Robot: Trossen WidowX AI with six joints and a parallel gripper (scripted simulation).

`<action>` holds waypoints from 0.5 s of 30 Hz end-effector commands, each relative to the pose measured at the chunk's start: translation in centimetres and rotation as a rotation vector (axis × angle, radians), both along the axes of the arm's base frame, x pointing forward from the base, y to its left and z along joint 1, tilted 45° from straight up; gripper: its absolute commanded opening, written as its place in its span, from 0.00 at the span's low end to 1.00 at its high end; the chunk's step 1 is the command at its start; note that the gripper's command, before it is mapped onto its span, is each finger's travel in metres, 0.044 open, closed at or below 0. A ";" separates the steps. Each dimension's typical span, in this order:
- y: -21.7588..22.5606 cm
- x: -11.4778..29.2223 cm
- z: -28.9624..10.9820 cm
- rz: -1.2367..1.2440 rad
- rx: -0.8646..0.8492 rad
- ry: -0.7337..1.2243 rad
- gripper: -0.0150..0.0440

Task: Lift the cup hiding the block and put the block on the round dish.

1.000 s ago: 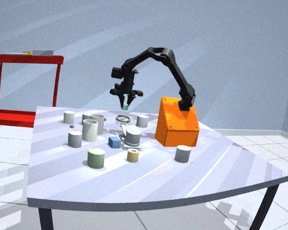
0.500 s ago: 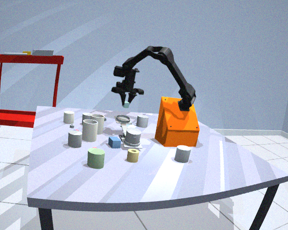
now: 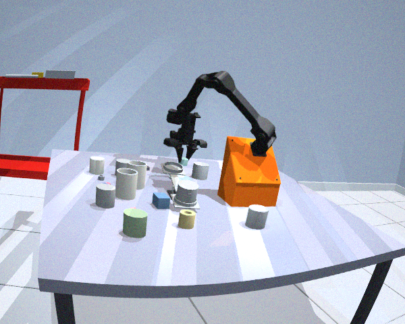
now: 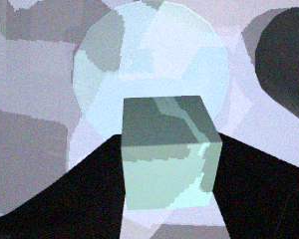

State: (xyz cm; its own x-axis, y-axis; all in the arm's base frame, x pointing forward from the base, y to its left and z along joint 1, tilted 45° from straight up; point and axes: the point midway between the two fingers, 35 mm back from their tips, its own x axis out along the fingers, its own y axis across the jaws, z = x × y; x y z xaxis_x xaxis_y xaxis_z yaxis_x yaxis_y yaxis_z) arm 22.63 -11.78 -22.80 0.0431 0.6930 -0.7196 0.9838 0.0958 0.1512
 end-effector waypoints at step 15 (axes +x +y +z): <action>2.9 0.0 -3.4 0.008 -0.006 -0.010 0.25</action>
